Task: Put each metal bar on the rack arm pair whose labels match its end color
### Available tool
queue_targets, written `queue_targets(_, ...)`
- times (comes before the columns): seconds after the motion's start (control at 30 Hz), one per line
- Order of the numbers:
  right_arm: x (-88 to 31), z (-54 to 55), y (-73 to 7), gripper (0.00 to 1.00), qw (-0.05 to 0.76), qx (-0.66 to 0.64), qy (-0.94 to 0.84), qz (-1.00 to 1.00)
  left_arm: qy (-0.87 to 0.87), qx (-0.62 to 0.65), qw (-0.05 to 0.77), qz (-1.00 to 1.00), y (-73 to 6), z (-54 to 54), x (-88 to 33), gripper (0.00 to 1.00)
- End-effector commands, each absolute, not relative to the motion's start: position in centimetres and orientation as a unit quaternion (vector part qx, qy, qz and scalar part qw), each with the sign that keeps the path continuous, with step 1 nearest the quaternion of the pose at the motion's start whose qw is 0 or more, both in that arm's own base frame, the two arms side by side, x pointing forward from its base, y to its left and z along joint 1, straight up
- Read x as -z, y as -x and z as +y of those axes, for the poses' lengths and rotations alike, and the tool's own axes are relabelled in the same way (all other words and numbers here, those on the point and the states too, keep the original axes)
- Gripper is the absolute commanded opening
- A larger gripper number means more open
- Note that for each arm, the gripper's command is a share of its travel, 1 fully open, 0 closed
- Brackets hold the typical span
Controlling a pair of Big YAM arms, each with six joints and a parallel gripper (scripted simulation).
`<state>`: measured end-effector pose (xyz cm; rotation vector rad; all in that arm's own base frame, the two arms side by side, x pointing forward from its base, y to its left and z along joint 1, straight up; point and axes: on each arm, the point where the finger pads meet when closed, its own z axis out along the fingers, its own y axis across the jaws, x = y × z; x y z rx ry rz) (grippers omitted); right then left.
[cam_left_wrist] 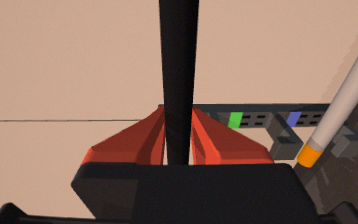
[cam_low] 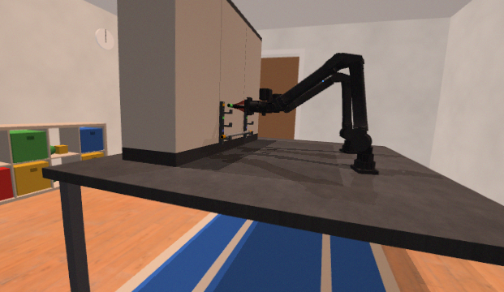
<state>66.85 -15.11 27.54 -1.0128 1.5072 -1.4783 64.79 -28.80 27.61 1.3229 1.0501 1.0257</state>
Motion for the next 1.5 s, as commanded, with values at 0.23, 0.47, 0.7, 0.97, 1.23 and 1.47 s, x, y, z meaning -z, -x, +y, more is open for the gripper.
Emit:
queue_targets(0.23, -30.3, -15.1, -65.7, 0.00, 0.404, 0.597, 0.377, 0.582, -0.521, -0.451, 0.577, 0.438, -63.7, -27.5, -32.3, 0.00)
queue_targets(0.47, -30.3, -15.0, -65.5, 0.00, 0.404, 0.597, 0.377, 0.582, -0.521, -0.451, 0.577, 0.438, -63.4, -27.5, -32.3, 0.00)
queue_targets(0.7, -30.4, -15.0, -65.5, 0.00, 0.404, 0.597, 0.377, 0.582, -0.521, -0.451, 0.577, 0.438, -63.3, -27.5, -32.4, 0.00)
queue_targets(0.97, -30.4, -15.0, -65.3, 0.00, 0.404, 0.597, 0.377, 0.582, -0.521, -0.451, 0.577, 0.438, -63.0, -27.4, -32.4, 0.00)
queue_targets(1.23, -30.4, -14.5, -64.1, 0.00, 0.404, 0.597, 0.377, 0.582, -0.521, -0.451, 0.577, 0.438, -61.7, -27.2, -32.4, 0.00)
queue_targets(1.47, -30.4, -14.2, -63.2, 0.00, 0.404, 0.597, 0.377, 0.582, -0.521, -0.451, 0.577, 0.438, -60.7, -27.0, -32.3, 0.00)
